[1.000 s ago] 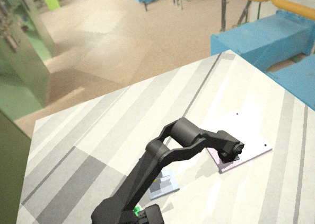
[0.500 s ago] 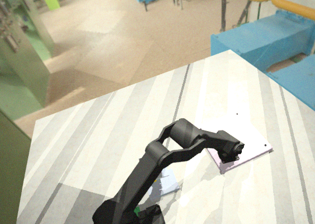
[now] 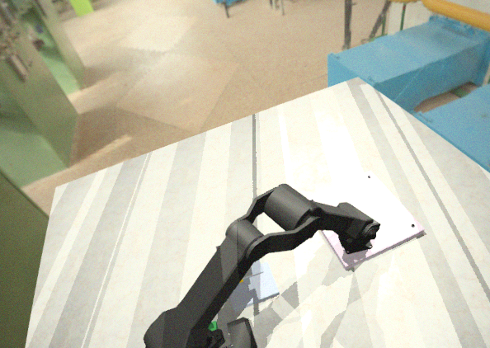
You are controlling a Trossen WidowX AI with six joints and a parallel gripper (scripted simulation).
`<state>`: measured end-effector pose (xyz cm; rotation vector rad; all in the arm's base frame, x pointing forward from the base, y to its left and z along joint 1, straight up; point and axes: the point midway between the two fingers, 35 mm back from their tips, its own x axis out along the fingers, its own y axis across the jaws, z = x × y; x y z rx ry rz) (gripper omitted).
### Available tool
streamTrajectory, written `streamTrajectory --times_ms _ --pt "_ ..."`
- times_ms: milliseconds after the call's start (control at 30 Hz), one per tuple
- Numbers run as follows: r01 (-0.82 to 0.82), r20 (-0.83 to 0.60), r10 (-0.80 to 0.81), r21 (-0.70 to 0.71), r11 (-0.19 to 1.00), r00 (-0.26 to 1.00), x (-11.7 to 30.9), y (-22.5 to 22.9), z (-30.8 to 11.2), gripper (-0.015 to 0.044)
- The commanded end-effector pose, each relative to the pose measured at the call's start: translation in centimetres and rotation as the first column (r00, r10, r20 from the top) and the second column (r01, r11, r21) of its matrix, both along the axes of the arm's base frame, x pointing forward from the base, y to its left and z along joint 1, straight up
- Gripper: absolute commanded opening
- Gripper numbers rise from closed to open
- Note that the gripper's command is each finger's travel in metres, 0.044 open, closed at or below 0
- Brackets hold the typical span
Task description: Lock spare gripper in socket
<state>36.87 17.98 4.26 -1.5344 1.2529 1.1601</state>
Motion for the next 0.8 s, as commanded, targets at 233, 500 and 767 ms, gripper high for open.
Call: streamTrajectory --times_ms 233,500,767 --pt "0.005 -0.002 -0.005 0.002 1.000 1.000 0.1 0.1 1.7 0.0000" --pt "0.005 -0.002 -0.005 0.002 1.000 1.000 0.0 0.0 3.8 0.0000" --pt "0.005 -0.002 -0.005 0.002 1.000 1.000 -0.2 -0.1 5.9 0.0000"
